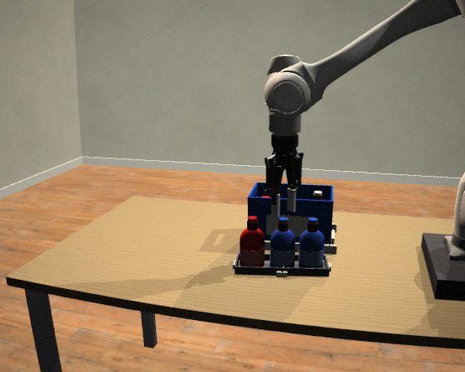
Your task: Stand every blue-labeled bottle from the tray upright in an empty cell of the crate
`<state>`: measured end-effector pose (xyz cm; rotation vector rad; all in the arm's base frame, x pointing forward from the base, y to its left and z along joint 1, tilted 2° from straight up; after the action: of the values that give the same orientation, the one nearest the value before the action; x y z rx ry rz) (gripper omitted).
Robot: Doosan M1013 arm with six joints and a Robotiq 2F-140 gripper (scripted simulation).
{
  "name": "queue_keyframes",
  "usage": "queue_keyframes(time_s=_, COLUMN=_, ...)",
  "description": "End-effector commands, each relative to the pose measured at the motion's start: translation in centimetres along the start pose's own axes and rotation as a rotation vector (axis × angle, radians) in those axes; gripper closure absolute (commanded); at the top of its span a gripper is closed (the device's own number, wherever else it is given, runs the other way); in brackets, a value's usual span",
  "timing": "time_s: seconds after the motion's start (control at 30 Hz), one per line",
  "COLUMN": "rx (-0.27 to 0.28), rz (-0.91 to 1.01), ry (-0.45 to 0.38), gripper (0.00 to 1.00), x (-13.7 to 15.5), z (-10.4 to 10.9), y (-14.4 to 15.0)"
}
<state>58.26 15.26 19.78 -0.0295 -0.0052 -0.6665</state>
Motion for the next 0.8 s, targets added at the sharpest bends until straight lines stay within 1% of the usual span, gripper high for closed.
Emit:
queue_keyframes(time_s=0.0, rx=0.0, rz=0.0, ry=0.0, gripper=0.62, x=0.0, z=-0.2, y=0.0)
queue_keyframes(time_s=0.3, rx=0.0, rz=0.0, ry=0.0, gripper=0.62, x=0.0, z=-1.0, y=0.0)
queue_keyframes(time_s=0.77, rx=0.0, rz=0.0, ry=0.0, gripper=0.62, x=0.0, z=-2.7, y=0.0)
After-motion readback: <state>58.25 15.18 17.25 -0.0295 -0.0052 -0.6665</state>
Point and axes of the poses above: the point where the finger pads meet when closed, its own z axis back along the fingers, its own y axis across the jaws, x = y × z, the point moved 5 cm from there along z, back along the fingers, and after that the axes turned 6 degrees about -z, right-handed, at the moved point
